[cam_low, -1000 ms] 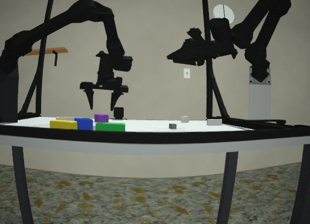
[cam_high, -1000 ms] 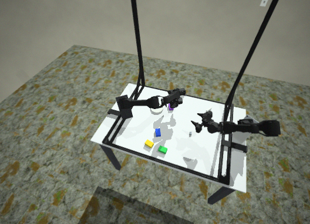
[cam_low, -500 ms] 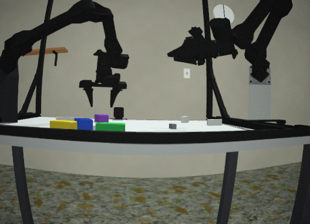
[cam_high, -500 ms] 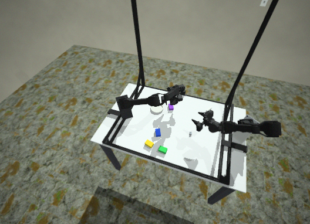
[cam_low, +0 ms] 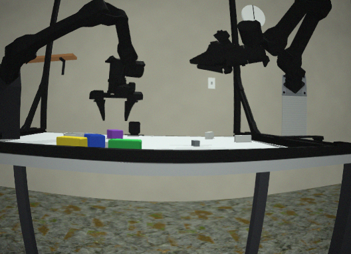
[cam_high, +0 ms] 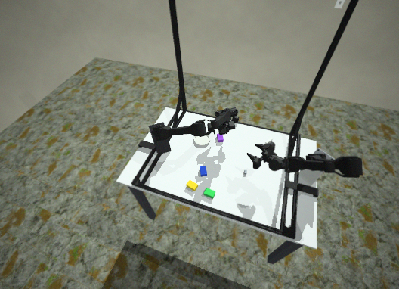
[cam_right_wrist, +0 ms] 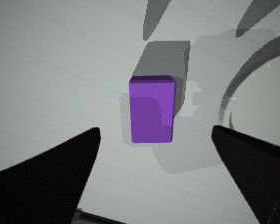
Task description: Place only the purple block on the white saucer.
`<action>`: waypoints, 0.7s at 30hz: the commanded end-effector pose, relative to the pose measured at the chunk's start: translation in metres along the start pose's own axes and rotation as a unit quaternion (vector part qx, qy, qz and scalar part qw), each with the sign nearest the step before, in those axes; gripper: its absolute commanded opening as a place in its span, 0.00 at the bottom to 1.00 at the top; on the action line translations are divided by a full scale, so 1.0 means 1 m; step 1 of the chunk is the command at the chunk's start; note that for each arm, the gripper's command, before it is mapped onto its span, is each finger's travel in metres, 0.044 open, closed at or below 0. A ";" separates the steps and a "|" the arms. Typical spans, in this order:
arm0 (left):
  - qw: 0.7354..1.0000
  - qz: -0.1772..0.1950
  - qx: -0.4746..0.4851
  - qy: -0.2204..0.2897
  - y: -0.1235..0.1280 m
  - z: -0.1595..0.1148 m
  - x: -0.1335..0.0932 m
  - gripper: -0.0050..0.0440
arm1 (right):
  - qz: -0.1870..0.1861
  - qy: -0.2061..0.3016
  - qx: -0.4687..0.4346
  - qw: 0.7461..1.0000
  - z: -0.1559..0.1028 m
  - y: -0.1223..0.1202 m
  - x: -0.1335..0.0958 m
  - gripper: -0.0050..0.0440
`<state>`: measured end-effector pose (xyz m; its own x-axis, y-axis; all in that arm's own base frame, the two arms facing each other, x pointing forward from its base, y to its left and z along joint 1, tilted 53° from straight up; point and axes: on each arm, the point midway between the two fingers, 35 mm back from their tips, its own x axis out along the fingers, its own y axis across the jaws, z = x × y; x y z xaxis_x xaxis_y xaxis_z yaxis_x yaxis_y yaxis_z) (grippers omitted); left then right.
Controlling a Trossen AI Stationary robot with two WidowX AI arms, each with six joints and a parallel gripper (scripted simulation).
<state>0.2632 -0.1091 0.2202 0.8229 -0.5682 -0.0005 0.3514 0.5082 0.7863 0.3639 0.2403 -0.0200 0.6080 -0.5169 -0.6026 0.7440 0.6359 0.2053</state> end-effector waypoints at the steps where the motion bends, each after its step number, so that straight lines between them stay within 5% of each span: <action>1: 1.000 0.000 0.003 -0.002 0.000 0.001 0.000 0.92 | 0.000 -0.001 0.001 1.000 0.000 0.000 0.000 0.92; 21: 1.000 0.000 0.003 -0.002 0.000 0.001 0.000 0.92 | 0.000 -0.001 0.001 1.000 0.000 0.000 0.026 0.92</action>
<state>0.2631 -0.1091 0.2202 0.8227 -0.5684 -0.0004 0.3514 0.5080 0.7864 0.3767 0.2328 -0.0299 0.6130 -0.5130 -0.6009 0.7429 0.6331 0.2173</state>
